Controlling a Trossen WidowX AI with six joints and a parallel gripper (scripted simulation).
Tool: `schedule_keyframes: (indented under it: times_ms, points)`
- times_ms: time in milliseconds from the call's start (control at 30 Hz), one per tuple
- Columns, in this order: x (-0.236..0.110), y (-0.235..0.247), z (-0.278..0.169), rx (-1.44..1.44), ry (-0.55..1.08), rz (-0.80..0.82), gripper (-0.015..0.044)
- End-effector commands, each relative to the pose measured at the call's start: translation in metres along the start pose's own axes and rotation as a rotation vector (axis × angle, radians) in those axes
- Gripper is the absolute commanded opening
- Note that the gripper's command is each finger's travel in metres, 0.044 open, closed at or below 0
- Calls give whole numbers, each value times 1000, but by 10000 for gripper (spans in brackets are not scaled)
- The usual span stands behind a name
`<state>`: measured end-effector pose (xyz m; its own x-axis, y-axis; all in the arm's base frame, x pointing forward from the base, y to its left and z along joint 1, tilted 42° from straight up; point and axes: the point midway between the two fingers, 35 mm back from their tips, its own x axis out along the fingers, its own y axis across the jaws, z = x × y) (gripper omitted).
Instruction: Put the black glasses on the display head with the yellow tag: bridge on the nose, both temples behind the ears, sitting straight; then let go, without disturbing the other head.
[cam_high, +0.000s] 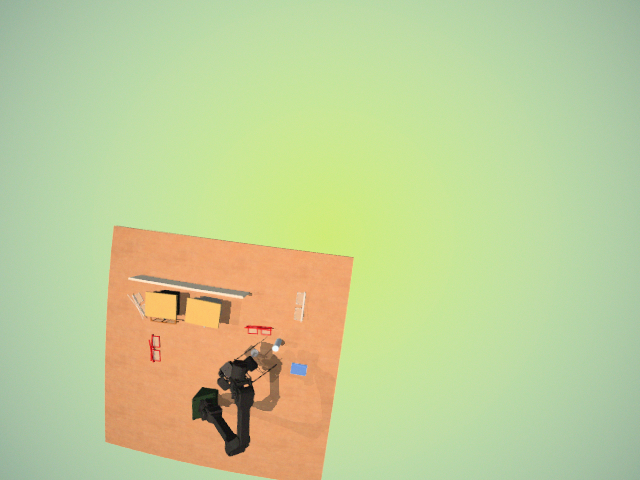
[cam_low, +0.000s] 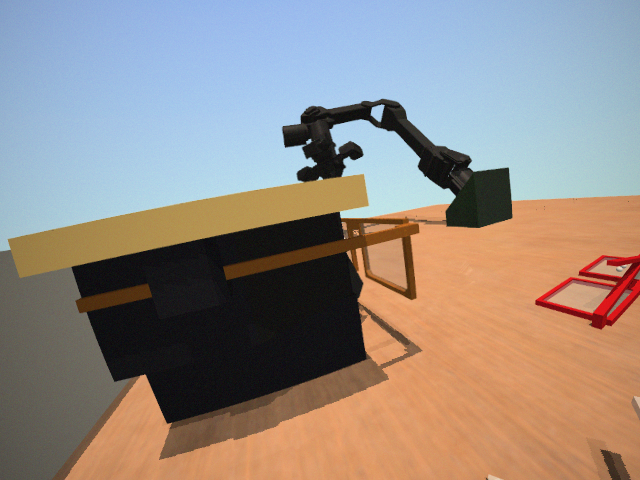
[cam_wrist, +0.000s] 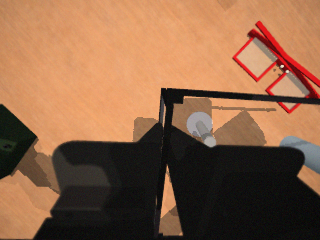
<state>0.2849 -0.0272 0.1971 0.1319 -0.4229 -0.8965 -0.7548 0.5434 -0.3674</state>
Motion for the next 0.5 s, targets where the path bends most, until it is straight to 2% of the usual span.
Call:
schedule_keyframes:
  times_ms: [0, 467]
  points:
    - [-4, 7, -17, -68, -50, 28, 0]
    - [-20, 30, -61, -289, -231, 26, 0]
